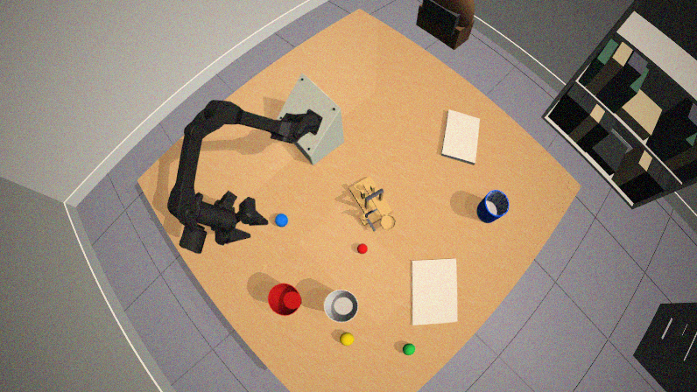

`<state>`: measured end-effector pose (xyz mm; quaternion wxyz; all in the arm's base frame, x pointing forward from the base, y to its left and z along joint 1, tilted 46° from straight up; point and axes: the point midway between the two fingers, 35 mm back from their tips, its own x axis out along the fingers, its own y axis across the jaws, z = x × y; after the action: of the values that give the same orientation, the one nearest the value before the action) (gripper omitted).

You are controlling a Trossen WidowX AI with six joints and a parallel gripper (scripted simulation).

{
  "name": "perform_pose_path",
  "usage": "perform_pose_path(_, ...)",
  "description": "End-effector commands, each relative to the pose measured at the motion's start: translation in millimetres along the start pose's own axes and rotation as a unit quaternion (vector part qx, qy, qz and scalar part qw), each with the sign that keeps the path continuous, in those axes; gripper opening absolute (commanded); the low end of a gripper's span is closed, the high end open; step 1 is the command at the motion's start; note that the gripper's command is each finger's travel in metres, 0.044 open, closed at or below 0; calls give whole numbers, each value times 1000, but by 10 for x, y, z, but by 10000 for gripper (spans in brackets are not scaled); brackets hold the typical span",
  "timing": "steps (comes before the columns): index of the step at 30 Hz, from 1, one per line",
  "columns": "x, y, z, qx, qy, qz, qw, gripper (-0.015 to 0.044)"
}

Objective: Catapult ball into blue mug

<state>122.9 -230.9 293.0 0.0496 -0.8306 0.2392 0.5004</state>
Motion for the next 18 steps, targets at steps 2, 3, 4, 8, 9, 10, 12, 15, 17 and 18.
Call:
perform_pose_path(2,212,-82,-15,-59,-27,-18,998,440)
perform_pose_path(3,246,-101,-20,-70,-31,-21,997,440)
perform_pose_path(4,269,-125,-30,-76,-34,-24,996,440)
perform_pose_path(8,361,-221,-63,-98,-45,-34,994,440)
perform_pose_path(9,385,-241,-69,-106,-48,-36,993,440)
perform_pose_path(10,409,-261,-74,-113,-50,-38,992,440)
perform_pose_path(12,453,-289,-80,-130,-56,-42,989,440)
perform_pose_path(15,537,-338,-87,-164,-67,-48,983,440)
perform_pose_path(17,606,-380,-92,-192,-76,-53,977,440)
perform_pose_path(18,639,-402,-94,-206,-80,-56,974,440)
